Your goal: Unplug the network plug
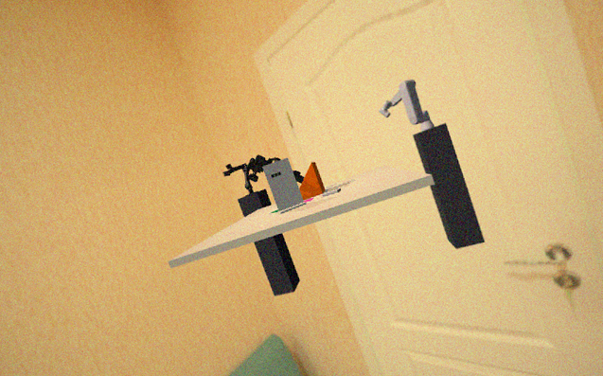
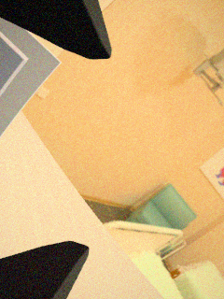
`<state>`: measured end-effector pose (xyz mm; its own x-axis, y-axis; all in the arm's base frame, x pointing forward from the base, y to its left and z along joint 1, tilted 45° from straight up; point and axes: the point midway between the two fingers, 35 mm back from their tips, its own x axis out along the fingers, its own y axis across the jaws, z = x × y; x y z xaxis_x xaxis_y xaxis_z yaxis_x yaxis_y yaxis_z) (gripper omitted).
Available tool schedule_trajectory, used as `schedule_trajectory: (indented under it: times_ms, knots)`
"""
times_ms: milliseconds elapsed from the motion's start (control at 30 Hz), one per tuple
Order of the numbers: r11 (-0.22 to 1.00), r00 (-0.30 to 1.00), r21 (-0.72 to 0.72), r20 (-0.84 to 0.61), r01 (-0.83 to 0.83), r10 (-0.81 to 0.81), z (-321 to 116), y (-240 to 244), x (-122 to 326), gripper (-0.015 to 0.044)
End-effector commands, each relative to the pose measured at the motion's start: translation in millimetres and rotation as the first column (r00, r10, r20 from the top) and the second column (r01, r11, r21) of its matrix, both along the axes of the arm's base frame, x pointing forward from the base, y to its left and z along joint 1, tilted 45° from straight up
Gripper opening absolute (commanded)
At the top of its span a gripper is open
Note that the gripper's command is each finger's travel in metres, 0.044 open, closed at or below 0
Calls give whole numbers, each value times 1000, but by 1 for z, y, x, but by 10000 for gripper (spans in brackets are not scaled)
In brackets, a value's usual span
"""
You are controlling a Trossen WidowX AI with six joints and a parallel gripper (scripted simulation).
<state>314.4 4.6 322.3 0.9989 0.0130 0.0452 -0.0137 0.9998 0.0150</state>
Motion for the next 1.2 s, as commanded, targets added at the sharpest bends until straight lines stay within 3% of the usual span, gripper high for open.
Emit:
schedule_trajectory:
  times_ms: [0, 300, 600, 867, 1167]
  knots:
    - [1000, 1000, 1, -5, -3, 3, -1, 0, 0, 374]
    - [983, 957, 139, -244, -124, 156, -62, -1, 1, 156]
    - [901, 838, 404, -426, -160, 340, -116, 0, -18, 156]
    - [740, 720, 665, -466, -98, 514, -145, 5, -44, 156]
    - [722, 711, 686, -464, -89, 529, -146, 6, -47, 156]
